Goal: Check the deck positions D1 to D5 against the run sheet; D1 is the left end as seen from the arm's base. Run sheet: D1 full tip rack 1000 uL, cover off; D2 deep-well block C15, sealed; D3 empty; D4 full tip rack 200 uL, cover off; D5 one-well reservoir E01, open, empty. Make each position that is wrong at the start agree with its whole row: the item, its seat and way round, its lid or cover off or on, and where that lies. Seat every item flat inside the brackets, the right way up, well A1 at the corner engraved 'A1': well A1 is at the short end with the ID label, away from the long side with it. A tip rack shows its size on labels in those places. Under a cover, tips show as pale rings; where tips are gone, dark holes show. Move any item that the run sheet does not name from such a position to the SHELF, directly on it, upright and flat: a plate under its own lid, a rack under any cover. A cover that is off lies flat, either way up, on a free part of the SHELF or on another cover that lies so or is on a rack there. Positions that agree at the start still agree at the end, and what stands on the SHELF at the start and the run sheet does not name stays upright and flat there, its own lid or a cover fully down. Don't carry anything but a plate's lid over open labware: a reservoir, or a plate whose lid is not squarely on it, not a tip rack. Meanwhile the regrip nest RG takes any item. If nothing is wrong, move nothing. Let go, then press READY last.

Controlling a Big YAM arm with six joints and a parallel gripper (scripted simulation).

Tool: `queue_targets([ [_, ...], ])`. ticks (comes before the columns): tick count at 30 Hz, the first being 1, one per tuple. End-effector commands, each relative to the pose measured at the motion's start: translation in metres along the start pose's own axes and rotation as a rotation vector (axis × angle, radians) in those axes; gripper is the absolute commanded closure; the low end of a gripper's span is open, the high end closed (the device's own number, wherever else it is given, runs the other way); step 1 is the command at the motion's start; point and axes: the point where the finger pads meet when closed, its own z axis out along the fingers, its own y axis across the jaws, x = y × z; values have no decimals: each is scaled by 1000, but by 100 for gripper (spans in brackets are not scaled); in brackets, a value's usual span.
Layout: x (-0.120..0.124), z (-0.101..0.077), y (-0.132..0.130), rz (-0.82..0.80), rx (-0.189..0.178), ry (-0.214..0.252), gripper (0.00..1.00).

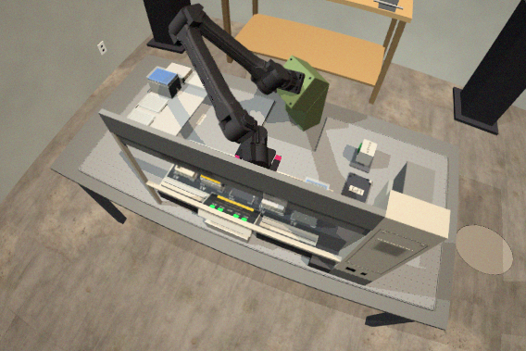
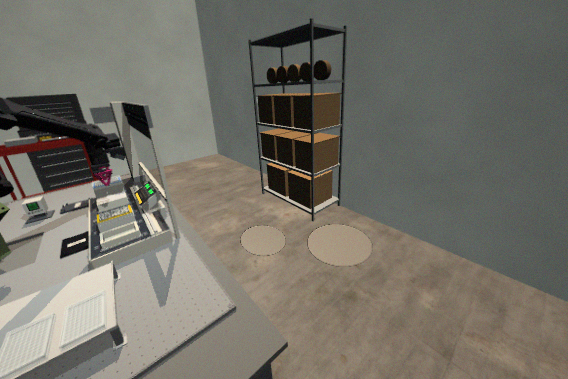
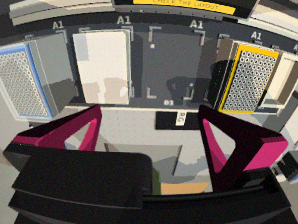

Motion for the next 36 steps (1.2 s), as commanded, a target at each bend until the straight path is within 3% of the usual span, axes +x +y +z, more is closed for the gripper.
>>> queue_targets([
  [1,-14,-8,20,47,-11,-13,0],
  [16,-14,-9,87,45,-14,-12,0],
  [36,-10,-4,81,49,-9,-7,0],
])
